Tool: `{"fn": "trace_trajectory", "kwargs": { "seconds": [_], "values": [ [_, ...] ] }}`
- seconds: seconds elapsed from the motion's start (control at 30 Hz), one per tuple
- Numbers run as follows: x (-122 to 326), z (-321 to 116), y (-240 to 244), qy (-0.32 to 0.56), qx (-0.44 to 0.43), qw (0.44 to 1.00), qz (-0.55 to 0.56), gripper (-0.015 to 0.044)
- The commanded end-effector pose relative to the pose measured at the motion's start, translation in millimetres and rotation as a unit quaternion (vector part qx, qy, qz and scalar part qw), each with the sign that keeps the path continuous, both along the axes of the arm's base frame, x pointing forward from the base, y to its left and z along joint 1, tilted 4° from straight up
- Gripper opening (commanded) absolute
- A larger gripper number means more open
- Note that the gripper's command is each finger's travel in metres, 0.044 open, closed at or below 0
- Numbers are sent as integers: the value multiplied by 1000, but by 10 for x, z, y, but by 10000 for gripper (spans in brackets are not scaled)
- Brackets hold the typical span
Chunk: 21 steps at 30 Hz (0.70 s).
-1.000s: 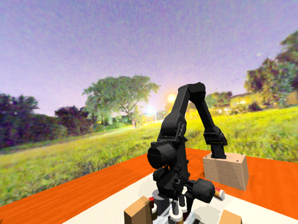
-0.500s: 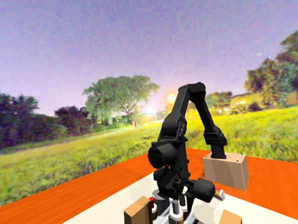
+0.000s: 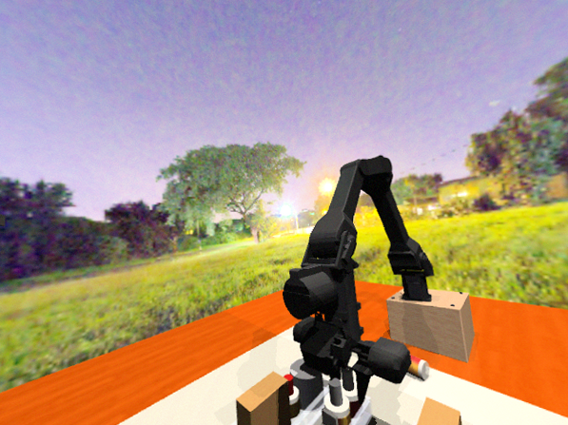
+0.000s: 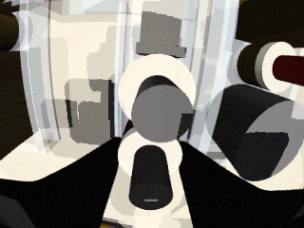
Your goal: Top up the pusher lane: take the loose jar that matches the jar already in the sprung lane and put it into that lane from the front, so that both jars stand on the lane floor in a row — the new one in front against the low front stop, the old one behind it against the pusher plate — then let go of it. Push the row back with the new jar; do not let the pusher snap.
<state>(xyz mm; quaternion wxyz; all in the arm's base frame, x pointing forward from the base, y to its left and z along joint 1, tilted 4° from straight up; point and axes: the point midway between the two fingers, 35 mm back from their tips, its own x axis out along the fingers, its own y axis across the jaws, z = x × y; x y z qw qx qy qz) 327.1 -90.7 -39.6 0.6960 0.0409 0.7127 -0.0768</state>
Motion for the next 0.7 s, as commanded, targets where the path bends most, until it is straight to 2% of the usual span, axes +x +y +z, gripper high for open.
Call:
{"fn": "trace_trajectory", "kwargs": {
  "seconds": [0.0, 0.67],
  "values": [
    [14, -1, -6, -5, -1, 1000, 1, 0],
    [-20, 0, 4, -5, -1, 1000, 1, 0]
  ]
}}
